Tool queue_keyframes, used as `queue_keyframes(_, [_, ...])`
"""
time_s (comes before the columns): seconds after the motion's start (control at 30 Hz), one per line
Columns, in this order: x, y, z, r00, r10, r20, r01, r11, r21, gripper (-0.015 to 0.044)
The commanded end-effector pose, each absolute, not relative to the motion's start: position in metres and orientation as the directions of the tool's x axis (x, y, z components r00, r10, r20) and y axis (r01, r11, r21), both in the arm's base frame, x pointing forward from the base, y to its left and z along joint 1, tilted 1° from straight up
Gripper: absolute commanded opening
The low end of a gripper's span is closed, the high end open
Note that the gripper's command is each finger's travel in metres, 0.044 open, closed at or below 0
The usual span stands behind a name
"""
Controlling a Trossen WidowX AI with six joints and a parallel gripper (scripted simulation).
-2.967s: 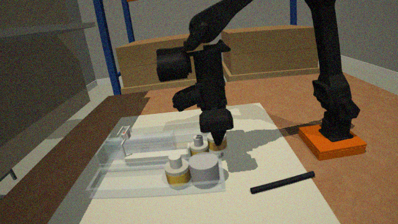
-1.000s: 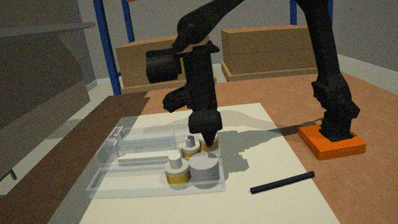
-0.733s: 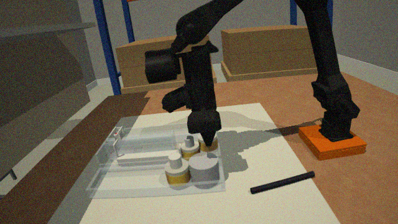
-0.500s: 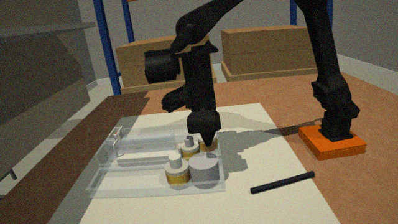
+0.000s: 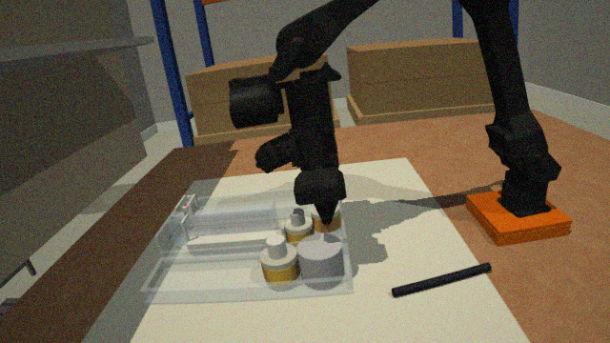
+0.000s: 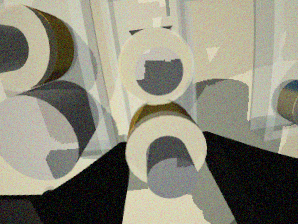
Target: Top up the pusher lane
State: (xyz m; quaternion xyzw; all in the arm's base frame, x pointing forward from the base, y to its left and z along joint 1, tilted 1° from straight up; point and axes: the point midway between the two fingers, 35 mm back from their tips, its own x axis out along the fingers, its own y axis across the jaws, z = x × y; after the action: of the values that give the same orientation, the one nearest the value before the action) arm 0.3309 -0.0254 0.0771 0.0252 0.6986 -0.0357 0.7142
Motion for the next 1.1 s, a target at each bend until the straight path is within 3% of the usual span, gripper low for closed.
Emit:
queue_keyframes(0.0, [0.3378, -0.027, 0.0805, 0.049, -0.023, -0.999, 0.086, 0.996, -0.018, 0.0])
queue_keyframes(1.07, [0.3415, -0.0273, 0.0808, 0.049, -0.023, -0.999, 0.086, 0.996, -0.018, 0.0])
